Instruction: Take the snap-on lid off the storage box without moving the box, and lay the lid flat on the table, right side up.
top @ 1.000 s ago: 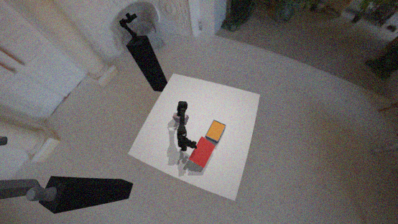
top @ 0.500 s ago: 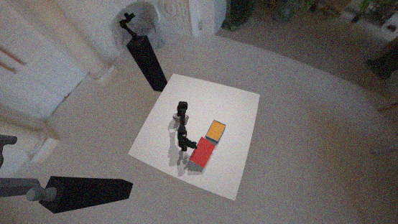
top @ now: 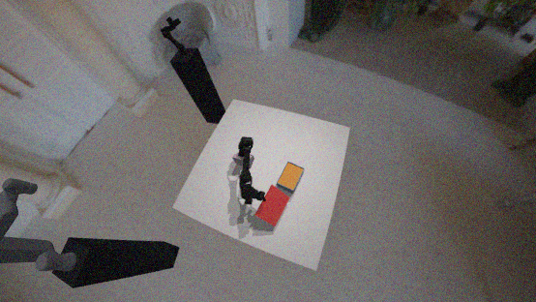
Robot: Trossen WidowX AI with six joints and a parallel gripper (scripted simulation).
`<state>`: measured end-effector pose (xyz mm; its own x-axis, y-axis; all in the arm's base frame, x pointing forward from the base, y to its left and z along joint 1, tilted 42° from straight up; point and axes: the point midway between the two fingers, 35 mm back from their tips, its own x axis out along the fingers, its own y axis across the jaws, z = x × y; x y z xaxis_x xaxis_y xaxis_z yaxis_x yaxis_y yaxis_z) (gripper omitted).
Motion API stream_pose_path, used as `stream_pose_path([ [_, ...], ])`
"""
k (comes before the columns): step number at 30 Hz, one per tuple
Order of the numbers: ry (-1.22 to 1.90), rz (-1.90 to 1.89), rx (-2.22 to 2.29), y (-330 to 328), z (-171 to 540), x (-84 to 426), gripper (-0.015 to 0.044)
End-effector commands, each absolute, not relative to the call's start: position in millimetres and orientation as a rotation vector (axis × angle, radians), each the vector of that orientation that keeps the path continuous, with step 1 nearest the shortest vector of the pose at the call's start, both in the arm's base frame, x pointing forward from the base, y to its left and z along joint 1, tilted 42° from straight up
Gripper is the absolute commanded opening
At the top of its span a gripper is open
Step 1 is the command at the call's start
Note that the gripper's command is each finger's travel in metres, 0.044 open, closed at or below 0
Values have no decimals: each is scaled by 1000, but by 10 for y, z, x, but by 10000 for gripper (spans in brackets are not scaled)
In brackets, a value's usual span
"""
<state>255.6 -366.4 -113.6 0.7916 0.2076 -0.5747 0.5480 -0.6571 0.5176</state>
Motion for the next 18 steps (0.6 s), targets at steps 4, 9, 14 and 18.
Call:
stream_pose_path([
  [4,548,-617,2272,-3643,-1165,2562,0],
  [9,548,-617,2273,-3618,-1196,2566,0],
  [14,548,-617,2273,-3592,-1227,2570,0],
  [18,548,-617,2273,-3571,-1251,2573,0],
])
